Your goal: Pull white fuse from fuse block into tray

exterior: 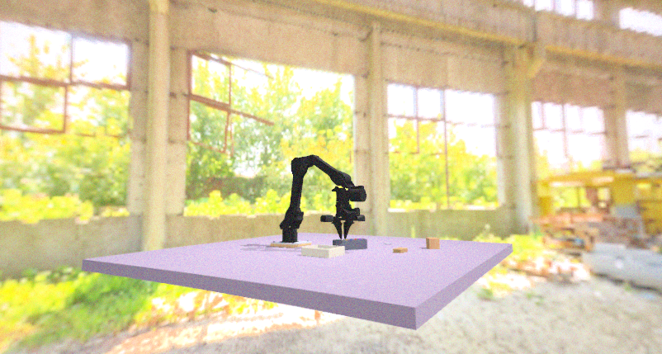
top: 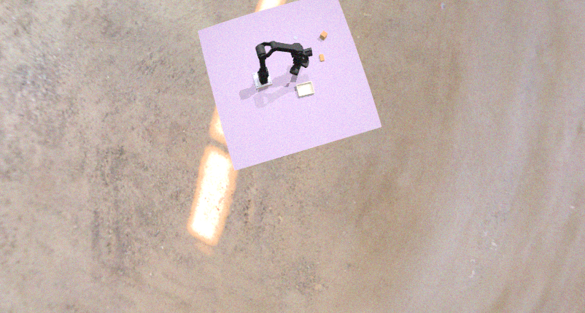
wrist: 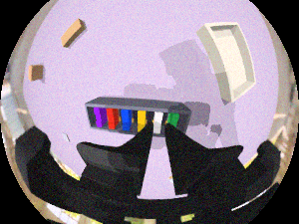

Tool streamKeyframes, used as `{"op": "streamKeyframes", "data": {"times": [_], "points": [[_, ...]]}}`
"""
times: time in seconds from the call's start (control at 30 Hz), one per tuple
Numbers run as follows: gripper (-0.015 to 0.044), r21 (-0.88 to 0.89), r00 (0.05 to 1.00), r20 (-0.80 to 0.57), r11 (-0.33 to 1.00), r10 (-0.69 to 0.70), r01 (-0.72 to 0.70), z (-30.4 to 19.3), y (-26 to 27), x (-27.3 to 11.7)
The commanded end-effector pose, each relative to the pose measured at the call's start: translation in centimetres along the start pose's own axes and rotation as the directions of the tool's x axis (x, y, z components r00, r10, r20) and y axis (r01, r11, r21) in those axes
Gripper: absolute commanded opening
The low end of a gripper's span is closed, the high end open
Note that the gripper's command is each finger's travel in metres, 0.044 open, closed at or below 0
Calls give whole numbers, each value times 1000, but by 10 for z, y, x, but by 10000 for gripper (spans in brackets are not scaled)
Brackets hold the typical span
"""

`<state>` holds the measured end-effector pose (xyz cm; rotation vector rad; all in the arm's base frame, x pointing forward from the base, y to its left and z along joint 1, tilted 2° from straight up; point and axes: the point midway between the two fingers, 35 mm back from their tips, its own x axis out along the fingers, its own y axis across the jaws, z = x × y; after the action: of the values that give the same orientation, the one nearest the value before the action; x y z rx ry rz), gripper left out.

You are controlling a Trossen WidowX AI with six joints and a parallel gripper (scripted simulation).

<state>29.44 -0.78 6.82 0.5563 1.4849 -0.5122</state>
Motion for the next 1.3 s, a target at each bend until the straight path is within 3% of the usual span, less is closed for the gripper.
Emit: {"op": "streamKeyframes", "data": {"times": [0.0,1.1,1.27], "points": [[74,-2,1000,-5,1000,4,-4,-1,1,3],[74,-2,1000,-5,1000,4,-4,-1,1,11],[41,-1,1000,-1,1000,-1,1,0,0,10]]}}
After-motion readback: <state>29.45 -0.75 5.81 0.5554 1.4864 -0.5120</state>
